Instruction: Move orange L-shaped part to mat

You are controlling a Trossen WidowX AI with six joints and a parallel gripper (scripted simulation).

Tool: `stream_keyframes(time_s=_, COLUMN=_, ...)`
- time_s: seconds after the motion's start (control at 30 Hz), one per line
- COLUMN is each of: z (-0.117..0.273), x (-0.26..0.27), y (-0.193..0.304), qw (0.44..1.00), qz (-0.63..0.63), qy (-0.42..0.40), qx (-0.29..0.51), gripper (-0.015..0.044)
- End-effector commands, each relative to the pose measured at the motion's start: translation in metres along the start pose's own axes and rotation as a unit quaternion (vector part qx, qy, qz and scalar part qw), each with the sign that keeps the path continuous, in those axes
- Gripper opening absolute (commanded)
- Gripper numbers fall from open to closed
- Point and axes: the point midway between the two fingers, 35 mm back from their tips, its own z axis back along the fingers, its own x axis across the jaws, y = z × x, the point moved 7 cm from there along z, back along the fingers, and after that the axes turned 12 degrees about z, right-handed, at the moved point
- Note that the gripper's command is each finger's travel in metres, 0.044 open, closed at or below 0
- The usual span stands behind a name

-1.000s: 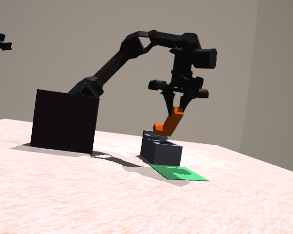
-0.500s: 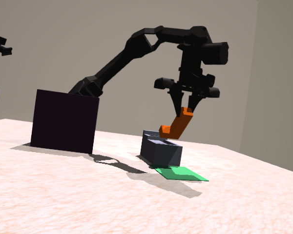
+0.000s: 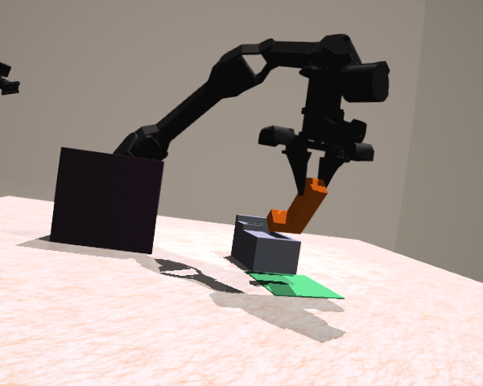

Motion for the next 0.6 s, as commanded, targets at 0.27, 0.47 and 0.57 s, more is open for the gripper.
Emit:
stream_keyframes(time_s=0.27, z=-0.014, x=0.000, y=-0.002, qw=1.000, qz=0.003, qy=0.001, qx=-0.001, gripper=0.0000)
stream_keyframes(time_s=0.47, z=-0.023, x=0.000, y=-0.002, qw=1.000, qz=0.003, qy=0.001, qx=0.000, gripper=0.0000)
stream_keyframes(time_s=0.57, z=-0.028, x=0.000, y=-0.002, qw=1.000, qz=0.003, qy=0.001, qx=0.000, gripper=0.0000)
